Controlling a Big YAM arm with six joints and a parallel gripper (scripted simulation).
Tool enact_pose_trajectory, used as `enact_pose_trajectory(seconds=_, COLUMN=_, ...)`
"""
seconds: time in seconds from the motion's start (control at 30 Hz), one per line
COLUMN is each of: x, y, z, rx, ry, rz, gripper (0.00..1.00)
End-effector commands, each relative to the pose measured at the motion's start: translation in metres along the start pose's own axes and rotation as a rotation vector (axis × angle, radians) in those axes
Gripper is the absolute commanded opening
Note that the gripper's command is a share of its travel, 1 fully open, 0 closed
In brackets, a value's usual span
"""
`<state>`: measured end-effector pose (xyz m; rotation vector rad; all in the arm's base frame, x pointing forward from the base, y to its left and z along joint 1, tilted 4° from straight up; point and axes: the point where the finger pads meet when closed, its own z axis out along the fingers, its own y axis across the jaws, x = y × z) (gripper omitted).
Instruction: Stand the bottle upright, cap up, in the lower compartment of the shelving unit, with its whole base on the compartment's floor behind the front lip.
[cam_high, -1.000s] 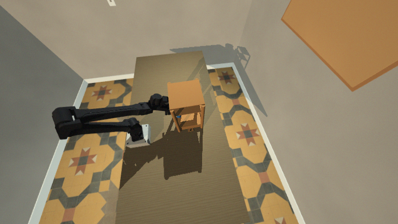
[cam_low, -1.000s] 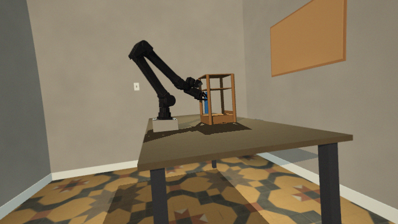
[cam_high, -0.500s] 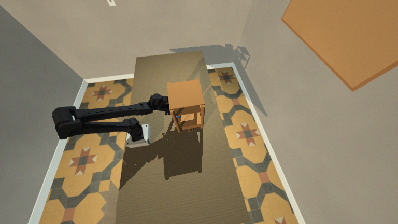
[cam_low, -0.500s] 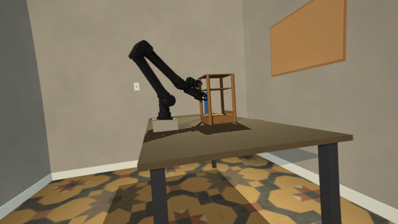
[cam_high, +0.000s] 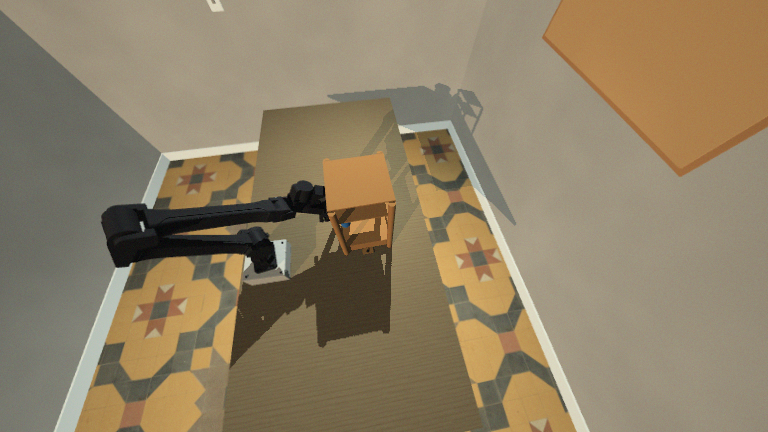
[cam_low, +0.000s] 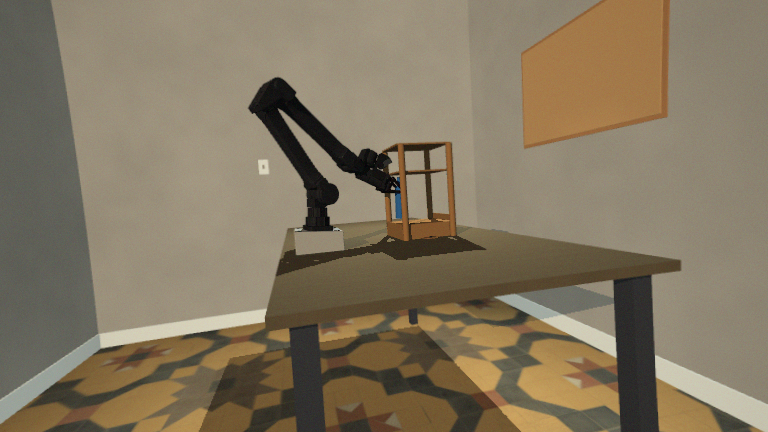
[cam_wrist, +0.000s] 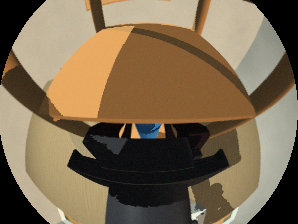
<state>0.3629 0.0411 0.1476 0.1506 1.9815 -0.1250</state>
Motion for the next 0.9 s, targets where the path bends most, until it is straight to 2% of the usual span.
enact_pose_trajectory(seconds=0.0, x=-0.0562, y=0.0119, z=0.0068, rx=-0.019, ry=-0.103, rz=0.039, gripper=0.30)
enact_pose_trajectory(seconds=0.87, x=-0.0485, y=0.0116, z=0.0116, rx=-0.017, ry=-0.102, rz=0.039, gripper=0.30)
